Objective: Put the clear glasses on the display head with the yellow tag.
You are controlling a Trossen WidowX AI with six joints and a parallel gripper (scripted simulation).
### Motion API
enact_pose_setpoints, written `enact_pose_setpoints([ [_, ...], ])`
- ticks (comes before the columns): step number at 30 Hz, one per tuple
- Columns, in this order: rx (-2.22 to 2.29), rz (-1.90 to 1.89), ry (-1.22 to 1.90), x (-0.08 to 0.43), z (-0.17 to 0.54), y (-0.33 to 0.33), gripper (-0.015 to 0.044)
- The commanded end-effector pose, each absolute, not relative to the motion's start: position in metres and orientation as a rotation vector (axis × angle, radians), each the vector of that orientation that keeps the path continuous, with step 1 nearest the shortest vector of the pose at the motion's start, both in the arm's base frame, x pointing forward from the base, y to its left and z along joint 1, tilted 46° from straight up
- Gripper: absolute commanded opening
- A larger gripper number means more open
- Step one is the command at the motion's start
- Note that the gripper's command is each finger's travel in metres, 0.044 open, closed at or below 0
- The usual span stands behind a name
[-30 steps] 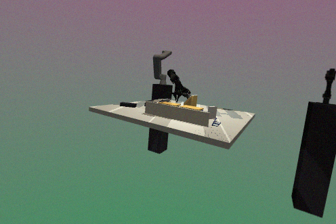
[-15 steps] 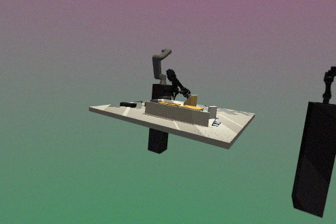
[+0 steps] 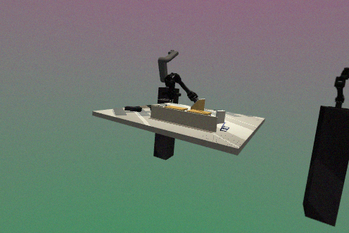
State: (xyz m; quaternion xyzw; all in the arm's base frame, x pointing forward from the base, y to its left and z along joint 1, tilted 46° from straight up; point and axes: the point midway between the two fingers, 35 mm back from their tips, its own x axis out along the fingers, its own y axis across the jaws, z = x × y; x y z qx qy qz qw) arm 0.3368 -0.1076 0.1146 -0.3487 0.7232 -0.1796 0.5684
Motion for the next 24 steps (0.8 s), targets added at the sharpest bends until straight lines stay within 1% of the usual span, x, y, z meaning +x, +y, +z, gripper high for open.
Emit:
enact_pose_setpoints([
  [1,-0.832,-0.415,1.698,0.337,0.12,-0.11,0.0],
  [9,-0.832,-0.414,1.698,0.337,0.116,-0.114,0.0],
  [20,-0.834,-0.417,1.697,0.331,0.081,-0.151,0.0],
  [24,-0.834,-0.417,1.697,0.331,0.079,-0.153,0.0],
])
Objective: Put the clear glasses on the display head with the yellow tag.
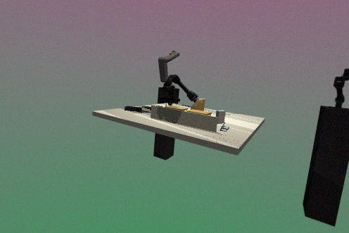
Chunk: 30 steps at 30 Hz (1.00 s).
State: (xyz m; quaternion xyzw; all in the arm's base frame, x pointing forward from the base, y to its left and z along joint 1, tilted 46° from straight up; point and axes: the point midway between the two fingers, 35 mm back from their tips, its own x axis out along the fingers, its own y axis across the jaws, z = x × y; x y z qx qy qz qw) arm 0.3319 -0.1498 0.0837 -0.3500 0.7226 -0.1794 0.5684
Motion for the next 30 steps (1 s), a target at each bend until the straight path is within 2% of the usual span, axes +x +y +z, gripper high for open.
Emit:
enact_pose_setpoints([
  [1,-0.834,-0.417,1.697,0.331,0.079,-0.153,0.0],
  [30,-0.833,-0.417,1.697,0.342,0.067,-0.144,0.0],
])
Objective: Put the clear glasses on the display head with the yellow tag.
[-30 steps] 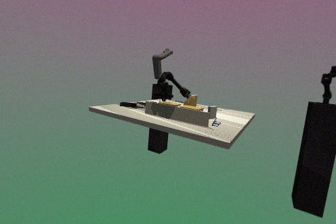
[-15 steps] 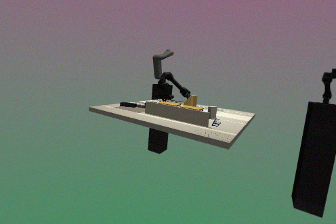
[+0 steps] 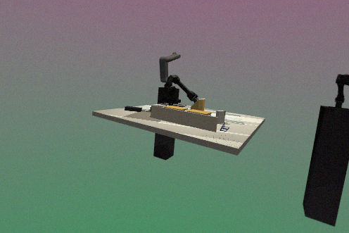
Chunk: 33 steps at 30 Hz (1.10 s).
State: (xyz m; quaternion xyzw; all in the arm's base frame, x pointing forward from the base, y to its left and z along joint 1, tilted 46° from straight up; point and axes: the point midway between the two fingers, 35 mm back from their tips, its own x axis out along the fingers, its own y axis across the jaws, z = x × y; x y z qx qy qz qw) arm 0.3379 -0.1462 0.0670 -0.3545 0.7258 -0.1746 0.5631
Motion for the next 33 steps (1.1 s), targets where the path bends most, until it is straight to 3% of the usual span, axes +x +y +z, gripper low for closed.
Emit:
enact_pose_setpoints([
  [1,-0.833,-0.417,1.697,0.343,0.067,-0.143,0.0],
  [33,-0.833,-0.417,1.696,0.359,0.056,-0.135,0.0],
])
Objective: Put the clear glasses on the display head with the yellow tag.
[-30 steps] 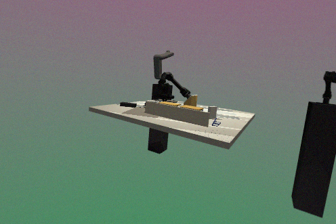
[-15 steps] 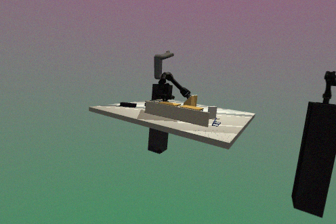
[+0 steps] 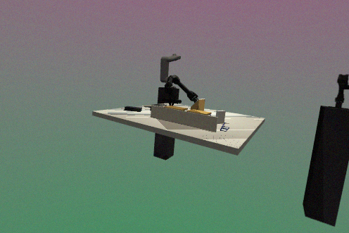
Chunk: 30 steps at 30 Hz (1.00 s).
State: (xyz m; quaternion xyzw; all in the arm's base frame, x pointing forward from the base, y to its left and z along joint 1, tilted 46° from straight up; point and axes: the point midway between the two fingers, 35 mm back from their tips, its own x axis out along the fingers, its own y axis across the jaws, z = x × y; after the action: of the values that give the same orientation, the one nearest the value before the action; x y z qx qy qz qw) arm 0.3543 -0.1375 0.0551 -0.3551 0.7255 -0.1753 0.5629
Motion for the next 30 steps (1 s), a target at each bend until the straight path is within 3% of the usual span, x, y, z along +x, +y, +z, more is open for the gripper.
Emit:
enact_pose_setpoints([
  [1,-0.833,-0.417,1.696,0.3597,0.056,-0.1349,0.0],
  [30,-0.832,-0.417,1.696,0.3639,0.0538,-0.1334,0.0],
])
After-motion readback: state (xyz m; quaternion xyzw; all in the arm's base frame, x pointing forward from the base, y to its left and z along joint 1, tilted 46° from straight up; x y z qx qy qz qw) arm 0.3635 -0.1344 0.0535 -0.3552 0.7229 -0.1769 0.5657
